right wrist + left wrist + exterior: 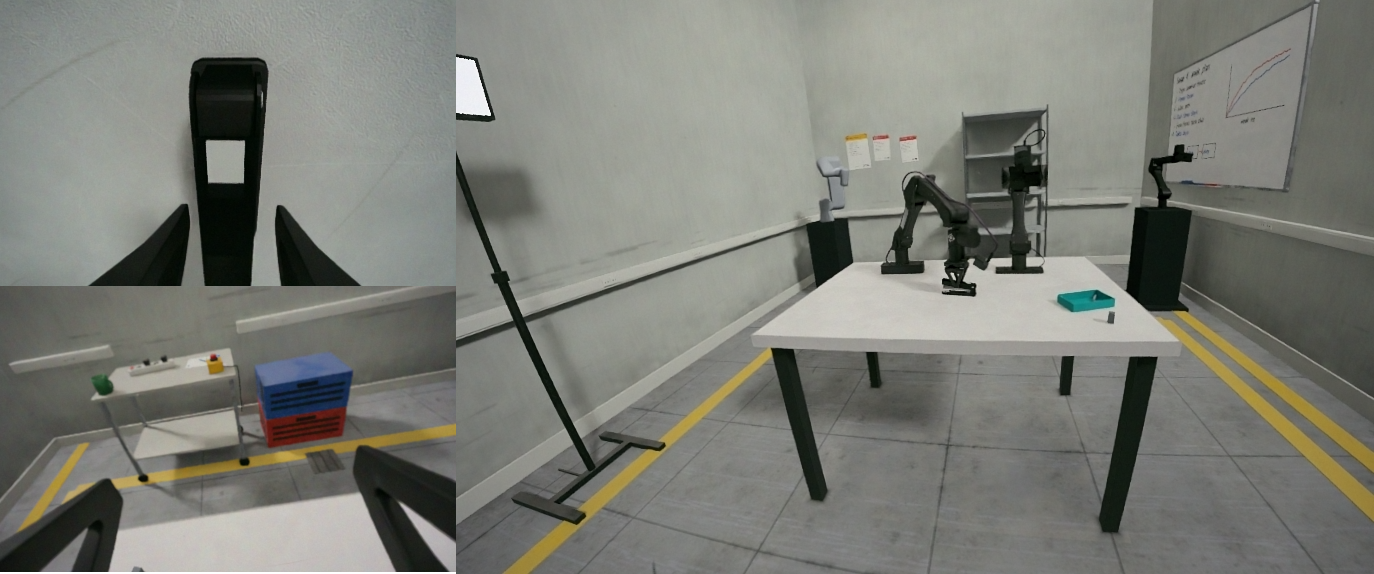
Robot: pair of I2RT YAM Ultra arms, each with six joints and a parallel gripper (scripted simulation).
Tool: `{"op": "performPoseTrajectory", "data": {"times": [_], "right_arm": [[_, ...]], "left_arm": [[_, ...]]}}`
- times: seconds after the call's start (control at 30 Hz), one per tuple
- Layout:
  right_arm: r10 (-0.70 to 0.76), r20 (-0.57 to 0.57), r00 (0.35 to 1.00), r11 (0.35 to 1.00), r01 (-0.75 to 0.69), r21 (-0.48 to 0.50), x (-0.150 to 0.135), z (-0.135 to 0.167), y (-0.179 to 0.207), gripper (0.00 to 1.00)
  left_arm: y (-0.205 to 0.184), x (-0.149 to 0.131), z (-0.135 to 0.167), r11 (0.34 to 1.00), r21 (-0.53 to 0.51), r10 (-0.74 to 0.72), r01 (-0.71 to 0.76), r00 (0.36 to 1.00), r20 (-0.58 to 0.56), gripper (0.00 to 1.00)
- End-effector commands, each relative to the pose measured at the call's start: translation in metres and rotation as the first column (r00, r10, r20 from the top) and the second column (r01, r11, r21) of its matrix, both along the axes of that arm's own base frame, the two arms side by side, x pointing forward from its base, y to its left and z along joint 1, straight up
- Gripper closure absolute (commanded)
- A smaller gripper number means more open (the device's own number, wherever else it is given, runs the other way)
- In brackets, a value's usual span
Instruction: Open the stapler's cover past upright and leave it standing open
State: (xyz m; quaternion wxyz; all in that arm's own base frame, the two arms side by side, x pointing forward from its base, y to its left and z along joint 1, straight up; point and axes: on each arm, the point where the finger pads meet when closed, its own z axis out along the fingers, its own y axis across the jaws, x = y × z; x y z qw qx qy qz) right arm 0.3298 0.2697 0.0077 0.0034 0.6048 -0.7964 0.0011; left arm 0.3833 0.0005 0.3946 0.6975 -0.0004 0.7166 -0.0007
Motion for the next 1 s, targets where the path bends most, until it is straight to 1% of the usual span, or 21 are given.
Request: {"op": "performPoseTrajectory", "data": {"times": [0.0, 0.07, 0.23, 0.27, 0.4, 0.43, 0.5, 0.53, 0.6, 0.8, 0.83, 0.97], "right_arm": [[-0.007, 0.010, 1.000, 1.000, 0.007, 0.018, 0.0052, -0.0019, 0.0000, 0.54], [-0.008, 0.023, 1.000, 1.000, 0.007, 0.029, 0.0082, 0.0039, 0.0024, 0.54], [-0.008, 0.018, 1.000, 1.000, 0.007, 0.024, 0.0067, 0.0039, 0.0013, 0.54], [-0.008, 0.016, 1.000, 1.000, 0.007, 0.023, 0.0065, 0.0039, 0.0010, 0.63], [-0.008, 0.016, 1.000, 1.000, 0.007, 0.023, 0.0065, 0.0039, 0.0010, 0.63], [-0.008, 0.016, 1.000, 1.000, 0.007, 0.023, 0.0065, 0.0039, 0.0010, 0.67], [-0.004, 0.018, 1.000, 1.000, 0.003, 0.017, 0.0050, 0.0042, 0.0021, 0.67], [-0.004, 0.018, 1.000, 1.000, 0.003, 0.017, 0.0050, 0.0042, 0.0021, 0.71], [-0.004, 0.018, 1.000, 1.000, 0.003, 0.017, 0.0050, 0.0042, 0.0021, 0.71], [-0.004, 0.018, 1.000, 1.000, 0.003, 0.017, 0.0050, 0.0042, 0.0021, 0.80], [-0.004, 0.018, 1.000, 1.000, 0.003, 0.017, 0.0050, 0.0042, 0.0021, 0.84], [-0.007, 0.028, 1.000, 1.000, 0.006, 0.025, 0.0050, 0.0057, 0.0033, 0.84]], "left_arm": [[0.0005, -0.0029, 0.0181, 1.000, 0.002, 0.000, 0.000, 0.999, 0.042, 0.00], [0.0005, -0.0029, 0.0181, 1.000, 0.002, 0.000, 0.000, 0.999, 0.042, 0.00], [0.0005, -0.0029, 0.0181, 1.000, 0.002, 0.000, 0.000, 0.999, 0.042, 0.00], [0.0005, -0.0029, 0.0181, 1.000, 0.002, 0.000, 0.000, 0.999, 0.042, 0.00], [0.0005, -0.0029, 0.0181, 1.000, 0.002, 0.000, 0.000, 0.999, 0.042, 0.00], [0.0005, -0.0029, 0.0181, 1.000, 0.002, 0.000, 0.000, 0.999, 0.042, 0.00], [0.0005, -0.0029, 0.0181, 1.000, 0.002, 0.000, 0.000, 0.999, 0.042, 0.00], [0.0005, -0.0029, 0.0181, 1.000, 0.002, 0.000, 0.000, 0.999, 0.042, 0.00], [0.0005, -0.0029, 0.0181, 1.000, 0.002, 0.000, 0.000, 0.999, 0.042, 0.00], [0.0005, -0.0029, 0.0181, 1.000, 0.002, 0.000, 0.000, 0.999, 0.042, 0.00], [0.0005, -0.0029, 0.0181, 1.000, 0.002, 0.000, 0.000, 0.999, 0.042, 0.00], [0.0005, -0.0029, 0.0181, 1.000, 0.002, 0.000, 0.000, 0.999, 0.042, 0.00]]}}
